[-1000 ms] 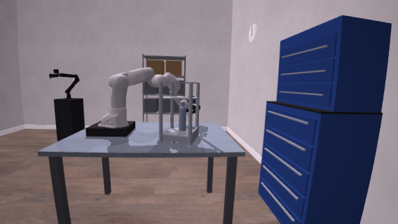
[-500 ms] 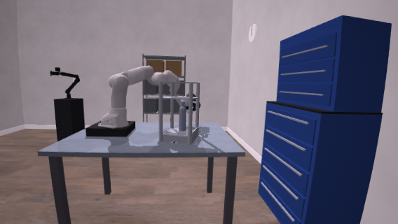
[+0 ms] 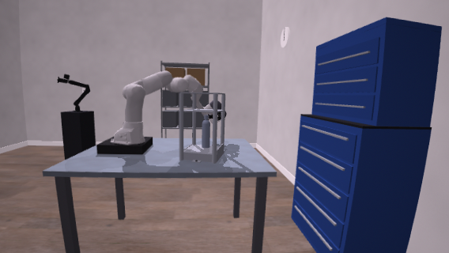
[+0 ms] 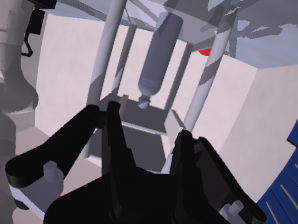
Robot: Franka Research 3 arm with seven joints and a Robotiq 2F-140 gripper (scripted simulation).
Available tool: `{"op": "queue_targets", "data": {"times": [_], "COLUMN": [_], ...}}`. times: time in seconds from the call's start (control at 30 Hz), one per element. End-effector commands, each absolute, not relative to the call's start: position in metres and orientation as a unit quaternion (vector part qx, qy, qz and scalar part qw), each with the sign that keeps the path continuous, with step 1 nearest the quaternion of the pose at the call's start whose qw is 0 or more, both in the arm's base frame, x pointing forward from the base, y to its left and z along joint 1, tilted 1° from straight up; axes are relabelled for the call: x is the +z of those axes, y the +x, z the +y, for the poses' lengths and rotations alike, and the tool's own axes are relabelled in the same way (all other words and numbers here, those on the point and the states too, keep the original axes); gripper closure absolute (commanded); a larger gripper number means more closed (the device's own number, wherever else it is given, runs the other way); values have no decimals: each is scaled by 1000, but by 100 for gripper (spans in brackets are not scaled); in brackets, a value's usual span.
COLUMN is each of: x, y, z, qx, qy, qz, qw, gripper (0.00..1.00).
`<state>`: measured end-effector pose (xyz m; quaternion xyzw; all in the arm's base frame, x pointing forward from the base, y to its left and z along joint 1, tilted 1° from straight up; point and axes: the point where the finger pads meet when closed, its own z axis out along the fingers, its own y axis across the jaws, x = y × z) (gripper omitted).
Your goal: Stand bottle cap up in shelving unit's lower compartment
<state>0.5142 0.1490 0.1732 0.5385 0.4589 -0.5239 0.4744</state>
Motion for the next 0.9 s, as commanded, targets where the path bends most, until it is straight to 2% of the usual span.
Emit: {"op": "queue_targets", "data": {"times": [0.0,0.77,0.8,0.87], "x": [183,210,210,210], "y": [513,513,513,513], "z": [150,150,150,150], "qx": [-528,-528,-528,-528], "qy": [533,533,533,533], "qz": [462,462,462,462], "qw": [473,473,473,473], "gripper": [56,56,0,0]}}
